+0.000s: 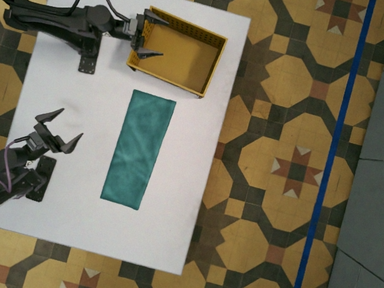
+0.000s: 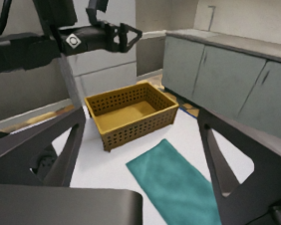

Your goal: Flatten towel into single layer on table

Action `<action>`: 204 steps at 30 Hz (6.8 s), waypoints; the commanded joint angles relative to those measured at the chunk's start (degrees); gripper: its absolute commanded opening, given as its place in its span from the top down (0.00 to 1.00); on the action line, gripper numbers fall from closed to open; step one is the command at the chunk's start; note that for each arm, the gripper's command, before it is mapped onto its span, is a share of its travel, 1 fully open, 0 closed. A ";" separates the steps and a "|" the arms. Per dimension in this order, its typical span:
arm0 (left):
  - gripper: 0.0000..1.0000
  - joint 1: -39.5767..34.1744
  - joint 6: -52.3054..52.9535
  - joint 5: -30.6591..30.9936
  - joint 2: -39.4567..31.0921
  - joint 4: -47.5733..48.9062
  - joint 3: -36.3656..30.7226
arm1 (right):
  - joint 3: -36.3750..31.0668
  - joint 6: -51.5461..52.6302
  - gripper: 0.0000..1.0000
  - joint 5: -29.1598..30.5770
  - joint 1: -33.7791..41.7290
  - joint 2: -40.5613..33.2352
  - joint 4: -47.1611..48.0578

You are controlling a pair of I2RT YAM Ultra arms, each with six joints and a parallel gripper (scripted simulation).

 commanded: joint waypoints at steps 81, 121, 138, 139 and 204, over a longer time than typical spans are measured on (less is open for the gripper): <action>0.66 -16.54 39.56 13.44 -1.42 -29.61 -17.36 | -19.05 -48.37 0.66 -27.25 -58.91 4.85 -25.14; 0.66 -34.89 61.03 6.56 36.02 -51.49 4.01 | 6.49 -75.32 0.66 -11.88 -44.64 37.69 -52.93; 0.66 -34.00 61.00 6.56 39.05 -45.28 -1.41 | 1.04 -74.63 0.66 -12.06 -43.75 41.42 -46.91; 0.66 -33.80 61.22 6.60 40.01 -42.26 -3.67 | -1.27 -74.24 0.66 -11.94 -43.35 42.06 -44.08; 0.66 -33.44 61.62 7.08 41.62 -44.39 2.30 | 3.73 -74.89 1.00 -12.66 -44.47 48.39 -44.11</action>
